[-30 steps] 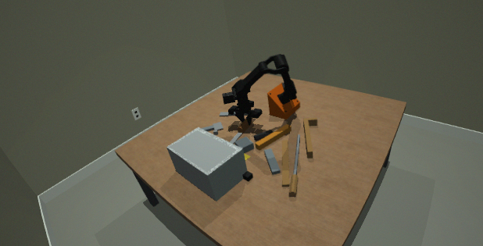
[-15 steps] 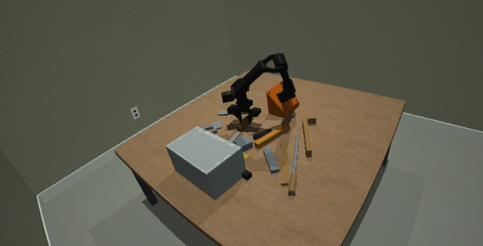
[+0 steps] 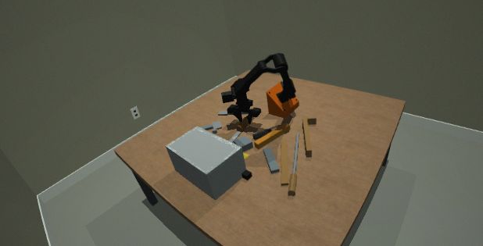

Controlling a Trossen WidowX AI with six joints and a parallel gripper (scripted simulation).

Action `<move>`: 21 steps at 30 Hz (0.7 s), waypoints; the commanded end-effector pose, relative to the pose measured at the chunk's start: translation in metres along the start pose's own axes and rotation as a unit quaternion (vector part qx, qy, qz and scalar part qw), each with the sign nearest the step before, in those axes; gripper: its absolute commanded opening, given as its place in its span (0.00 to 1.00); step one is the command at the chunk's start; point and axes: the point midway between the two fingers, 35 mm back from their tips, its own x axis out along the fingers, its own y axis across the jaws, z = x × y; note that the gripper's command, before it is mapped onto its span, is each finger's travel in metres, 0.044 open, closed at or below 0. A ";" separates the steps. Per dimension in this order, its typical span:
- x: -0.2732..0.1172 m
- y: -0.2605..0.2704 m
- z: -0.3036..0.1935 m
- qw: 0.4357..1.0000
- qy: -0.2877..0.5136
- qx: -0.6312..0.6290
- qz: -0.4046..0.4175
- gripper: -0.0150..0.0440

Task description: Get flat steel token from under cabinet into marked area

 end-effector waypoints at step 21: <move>0.000 0.000 -0.005 1.000 0.000 0.000 0.000 0.25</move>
